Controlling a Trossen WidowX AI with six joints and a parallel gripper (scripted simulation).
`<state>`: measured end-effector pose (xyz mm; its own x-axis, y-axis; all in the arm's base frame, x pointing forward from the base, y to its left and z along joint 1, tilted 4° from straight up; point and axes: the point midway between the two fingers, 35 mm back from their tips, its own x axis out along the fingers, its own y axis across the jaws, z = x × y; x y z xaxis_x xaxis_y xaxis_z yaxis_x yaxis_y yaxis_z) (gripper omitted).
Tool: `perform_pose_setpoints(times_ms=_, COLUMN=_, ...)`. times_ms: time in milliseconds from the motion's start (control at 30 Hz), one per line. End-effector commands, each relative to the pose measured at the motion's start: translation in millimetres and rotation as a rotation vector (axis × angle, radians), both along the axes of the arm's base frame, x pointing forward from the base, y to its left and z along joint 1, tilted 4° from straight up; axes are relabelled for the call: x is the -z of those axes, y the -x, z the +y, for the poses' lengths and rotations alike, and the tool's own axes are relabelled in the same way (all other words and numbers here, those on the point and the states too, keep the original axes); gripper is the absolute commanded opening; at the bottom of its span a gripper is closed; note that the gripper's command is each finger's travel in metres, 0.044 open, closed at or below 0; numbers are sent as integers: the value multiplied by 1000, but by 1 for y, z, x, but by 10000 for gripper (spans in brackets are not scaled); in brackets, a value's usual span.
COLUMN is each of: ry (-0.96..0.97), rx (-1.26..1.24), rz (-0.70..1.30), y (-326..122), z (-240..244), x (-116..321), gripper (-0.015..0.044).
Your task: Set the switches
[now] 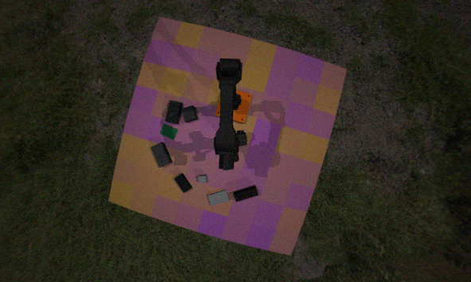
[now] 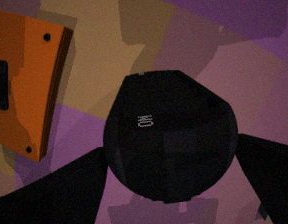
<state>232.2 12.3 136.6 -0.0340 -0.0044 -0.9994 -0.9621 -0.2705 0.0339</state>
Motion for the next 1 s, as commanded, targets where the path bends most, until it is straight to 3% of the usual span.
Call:
perform_pose_setpoints(times_ms=0, ry=10, rx=-4, rz=8, y=-2, z=-5, x=3, gripper=338)
perform_pose_setpoints(times_ms=967, ry=12, rx=-4, rz=7, y=-8, z=-27, x=8, gripper=338)
